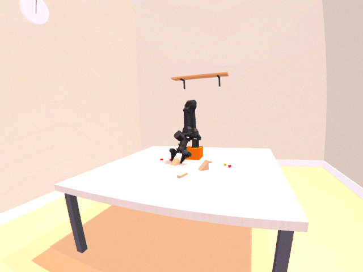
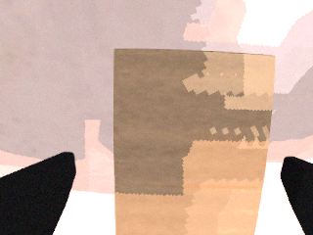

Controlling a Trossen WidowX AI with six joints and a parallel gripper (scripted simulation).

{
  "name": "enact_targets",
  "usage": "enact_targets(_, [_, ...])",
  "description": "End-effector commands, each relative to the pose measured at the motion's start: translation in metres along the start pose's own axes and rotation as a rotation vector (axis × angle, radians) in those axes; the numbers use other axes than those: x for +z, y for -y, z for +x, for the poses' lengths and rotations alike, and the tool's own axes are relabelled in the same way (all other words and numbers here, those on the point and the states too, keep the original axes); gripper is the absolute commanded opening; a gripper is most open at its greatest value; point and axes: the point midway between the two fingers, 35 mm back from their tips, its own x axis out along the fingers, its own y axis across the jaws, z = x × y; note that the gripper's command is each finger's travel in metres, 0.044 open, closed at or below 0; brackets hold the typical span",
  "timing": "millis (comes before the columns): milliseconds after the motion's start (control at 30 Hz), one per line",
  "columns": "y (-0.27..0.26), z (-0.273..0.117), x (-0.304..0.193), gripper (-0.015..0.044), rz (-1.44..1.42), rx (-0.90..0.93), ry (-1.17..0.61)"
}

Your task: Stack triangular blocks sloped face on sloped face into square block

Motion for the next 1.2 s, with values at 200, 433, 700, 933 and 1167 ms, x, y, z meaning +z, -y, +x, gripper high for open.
enact_targets(200, [0.001,0.001,0.003,0.0440,0.005,-0.004,0.008])
enact_targets(433, [0.000,0.001,0.002,0.0361,0.002,-0.001,0.005])
enact_targets(700, [0.000,0.001,0.002,0.0190,0.002,-0.001,0.005])
enact_targets(933, [0.000,0.001,0.002,0.0085,0.002,-0.001,0.005])
enact_targets(1167, [0.000,-0.009,-0.015,0.0000,0.002,0.000,0.004])
